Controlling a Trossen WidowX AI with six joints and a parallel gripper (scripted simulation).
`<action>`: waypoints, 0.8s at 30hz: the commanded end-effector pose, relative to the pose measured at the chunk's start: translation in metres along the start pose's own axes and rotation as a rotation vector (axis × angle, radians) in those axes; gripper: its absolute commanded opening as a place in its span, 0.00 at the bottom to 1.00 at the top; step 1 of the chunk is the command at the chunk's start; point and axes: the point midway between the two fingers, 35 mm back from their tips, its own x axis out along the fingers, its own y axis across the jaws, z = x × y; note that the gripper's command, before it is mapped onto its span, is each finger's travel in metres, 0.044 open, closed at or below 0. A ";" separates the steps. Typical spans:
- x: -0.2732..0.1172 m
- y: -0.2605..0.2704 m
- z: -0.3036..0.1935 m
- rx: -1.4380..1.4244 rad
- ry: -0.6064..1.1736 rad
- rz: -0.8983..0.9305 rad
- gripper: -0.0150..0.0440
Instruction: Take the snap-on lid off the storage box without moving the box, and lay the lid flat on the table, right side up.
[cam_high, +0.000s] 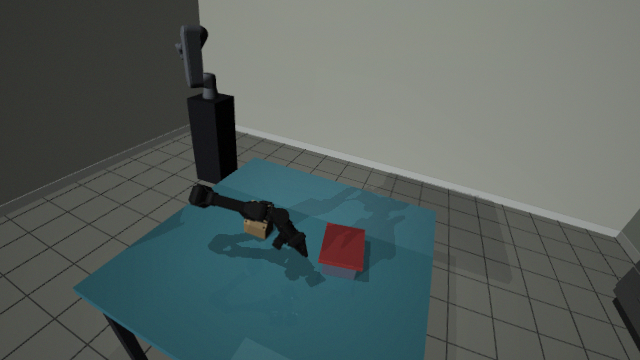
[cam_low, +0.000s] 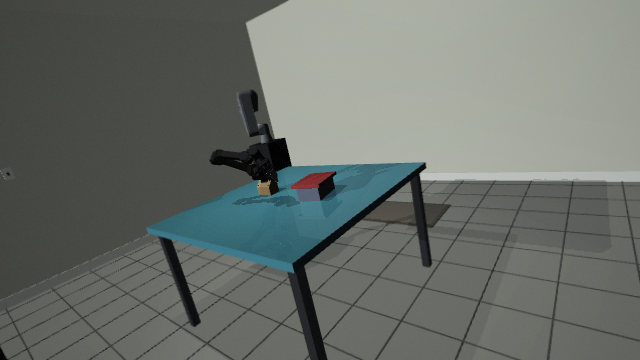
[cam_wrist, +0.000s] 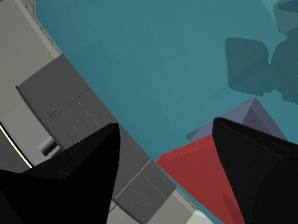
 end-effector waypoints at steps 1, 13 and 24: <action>-0.014 -0.028 -0.050 -0.241 0.115 -0.058 0.65; -0.065 -0.086 -0.127 -0.768 0.319 -0.067 0.65; -0.052 -0.097 -0.122 -0.767 0.321 -0.070 0.65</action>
